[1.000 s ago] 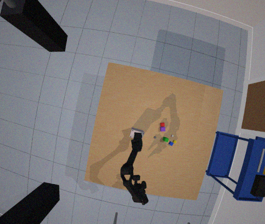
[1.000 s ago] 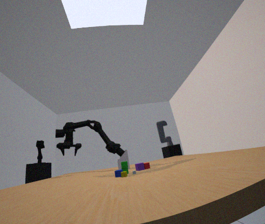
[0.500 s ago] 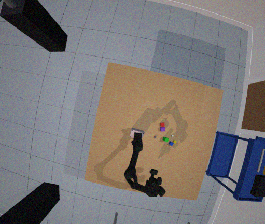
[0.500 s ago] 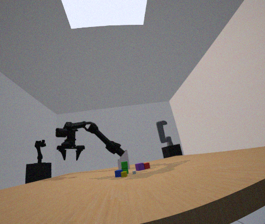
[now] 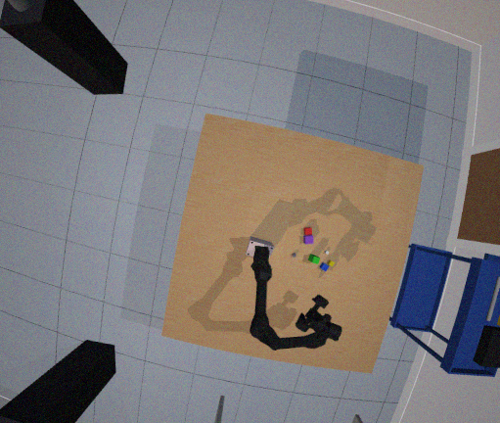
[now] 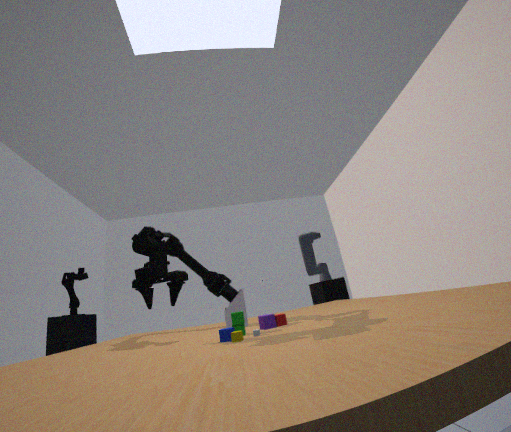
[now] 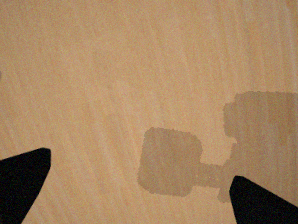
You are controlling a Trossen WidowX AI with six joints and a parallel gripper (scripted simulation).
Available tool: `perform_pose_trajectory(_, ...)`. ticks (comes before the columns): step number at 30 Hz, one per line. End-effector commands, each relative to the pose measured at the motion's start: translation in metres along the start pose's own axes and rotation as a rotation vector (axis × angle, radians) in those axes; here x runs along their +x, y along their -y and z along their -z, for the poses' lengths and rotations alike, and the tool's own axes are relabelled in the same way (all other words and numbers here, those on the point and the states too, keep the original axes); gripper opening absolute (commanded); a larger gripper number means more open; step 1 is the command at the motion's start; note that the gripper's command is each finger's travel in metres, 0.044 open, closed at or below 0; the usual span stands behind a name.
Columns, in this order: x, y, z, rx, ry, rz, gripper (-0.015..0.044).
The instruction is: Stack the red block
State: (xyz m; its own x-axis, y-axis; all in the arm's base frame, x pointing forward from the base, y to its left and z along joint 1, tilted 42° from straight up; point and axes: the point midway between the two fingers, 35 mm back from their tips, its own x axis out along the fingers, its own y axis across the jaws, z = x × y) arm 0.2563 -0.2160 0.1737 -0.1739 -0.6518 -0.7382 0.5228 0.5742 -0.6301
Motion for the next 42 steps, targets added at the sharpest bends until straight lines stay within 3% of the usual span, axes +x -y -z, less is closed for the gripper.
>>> perform_pose_trajectory(1,0.000,-0.035,0.001,0.058,0.000,-0.028,0.0440)
perform_pose_trajectory(11,-0.002,-0.141,0.025,0.267,-0.019,-0.083,0.0440)
perform_pose_trajectory(23,-0.004,-0.243,0.092,0.523,-0.047,-0.084,0.0440)
perform_pose_trajectory(38,0.012,-0.313,0.205,0.863,-0.011,-0.020,0.0440)
perform_pose_trajectory(42,0.013,-0.316,0.208,0.879,-0.006,-0.017,0.0440)
